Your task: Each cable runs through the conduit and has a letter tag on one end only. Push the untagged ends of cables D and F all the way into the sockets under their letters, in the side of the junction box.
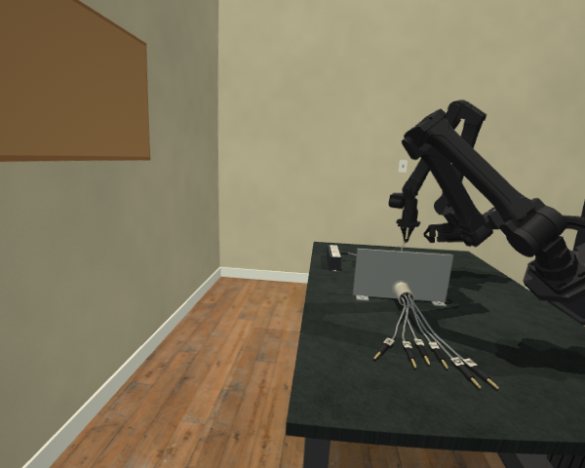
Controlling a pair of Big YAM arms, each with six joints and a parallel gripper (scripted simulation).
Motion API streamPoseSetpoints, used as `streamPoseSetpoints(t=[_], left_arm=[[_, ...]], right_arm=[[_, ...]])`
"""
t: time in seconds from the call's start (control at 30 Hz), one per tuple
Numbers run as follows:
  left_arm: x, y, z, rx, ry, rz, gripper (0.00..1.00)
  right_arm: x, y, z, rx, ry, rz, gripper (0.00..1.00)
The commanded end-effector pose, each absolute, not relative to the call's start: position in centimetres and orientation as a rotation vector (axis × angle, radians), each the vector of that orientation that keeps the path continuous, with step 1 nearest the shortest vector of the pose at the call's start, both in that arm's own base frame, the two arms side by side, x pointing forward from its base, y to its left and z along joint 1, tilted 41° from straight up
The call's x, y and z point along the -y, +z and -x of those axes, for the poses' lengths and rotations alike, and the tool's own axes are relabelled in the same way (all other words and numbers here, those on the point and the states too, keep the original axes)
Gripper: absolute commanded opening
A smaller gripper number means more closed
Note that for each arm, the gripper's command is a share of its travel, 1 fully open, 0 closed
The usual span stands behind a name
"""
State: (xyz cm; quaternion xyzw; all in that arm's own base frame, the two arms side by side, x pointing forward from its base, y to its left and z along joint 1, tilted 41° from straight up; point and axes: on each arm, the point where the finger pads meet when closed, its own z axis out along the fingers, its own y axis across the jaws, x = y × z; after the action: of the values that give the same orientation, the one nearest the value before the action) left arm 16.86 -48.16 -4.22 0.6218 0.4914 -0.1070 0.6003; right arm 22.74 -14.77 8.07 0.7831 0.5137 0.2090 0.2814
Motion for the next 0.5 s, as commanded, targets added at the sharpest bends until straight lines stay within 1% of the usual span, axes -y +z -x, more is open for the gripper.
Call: streamPoseSetpoints(t=[0.0,0.1,0.33,0.47], left_arm=[[47.6,-0.6,-20.4,-1.146,-0.211,-1.347,1.0],[47.5,0.4,-21.6,-1.151,-0.202,-1.32,1.0],[44.8,6.2,-27.6,-1.176,-0.132,-1.158,1.0],[44.2,7.4,-28.7,-1.178,-0.118,-1.126,1.0]], right_arm=[[14.4,10.0,-25.5,-1.337,0.609,-2.119,0.05],[14.1,10.2,-26.4,-1.332,0.613,-2.124,0.05],[11.0,12.6,-34.6,-1.354,0.602,-2.112,0.05],[9.3,14.0,-39.3,-1.372,0.589,-2.096,0.05]])
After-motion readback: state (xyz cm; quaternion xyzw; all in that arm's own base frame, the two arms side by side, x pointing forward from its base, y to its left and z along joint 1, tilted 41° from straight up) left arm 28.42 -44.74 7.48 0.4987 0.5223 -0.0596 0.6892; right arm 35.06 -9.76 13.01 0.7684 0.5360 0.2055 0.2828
